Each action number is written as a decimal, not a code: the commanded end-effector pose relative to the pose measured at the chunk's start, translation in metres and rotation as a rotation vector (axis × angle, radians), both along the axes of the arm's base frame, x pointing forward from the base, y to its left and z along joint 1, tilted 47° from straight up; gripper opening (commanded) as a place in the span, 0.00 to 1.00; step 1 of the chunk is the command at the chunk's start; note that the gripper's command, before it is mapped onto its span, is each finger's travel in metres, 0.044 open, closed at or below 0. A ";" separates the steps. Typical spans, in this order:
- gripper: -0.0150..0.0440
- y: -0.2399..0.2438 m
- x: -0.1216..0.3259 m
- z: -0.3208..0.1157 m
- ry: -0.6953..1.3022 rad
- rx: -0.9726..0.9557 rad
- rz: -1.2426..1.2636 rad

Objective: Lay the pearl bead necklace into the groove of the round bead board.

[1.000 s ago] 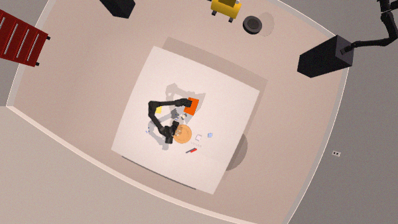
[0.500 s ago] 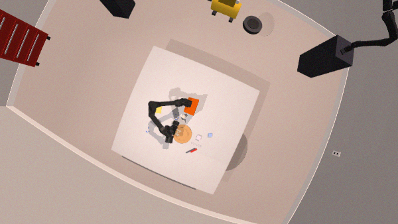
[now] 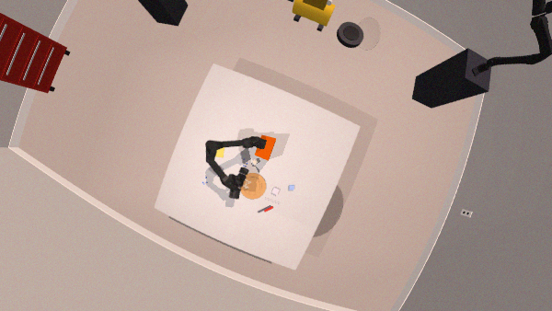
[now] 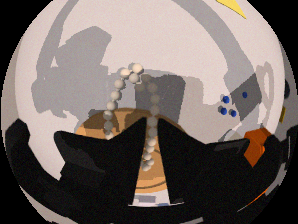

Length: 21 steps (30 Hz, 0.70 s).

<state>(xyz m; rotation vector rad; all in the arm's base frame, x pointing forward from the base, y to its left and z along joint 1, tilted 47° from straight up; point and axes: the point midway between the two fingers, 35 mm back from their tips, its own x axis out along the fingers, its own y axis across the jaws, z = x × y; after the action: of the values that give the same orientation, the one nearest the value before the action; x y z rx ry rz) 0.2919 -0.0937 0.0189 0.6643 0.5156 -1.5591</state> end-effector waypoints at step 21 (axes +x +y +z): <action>0.25 0.013 0.000 0.012 0.004 -0.002 0.001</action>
<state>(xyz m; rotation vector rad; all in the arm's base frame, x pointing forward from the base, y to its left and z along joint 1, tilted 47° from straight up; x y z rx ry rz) 0.2900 -0.0871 0.0241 0.6537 0.5206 -1.5627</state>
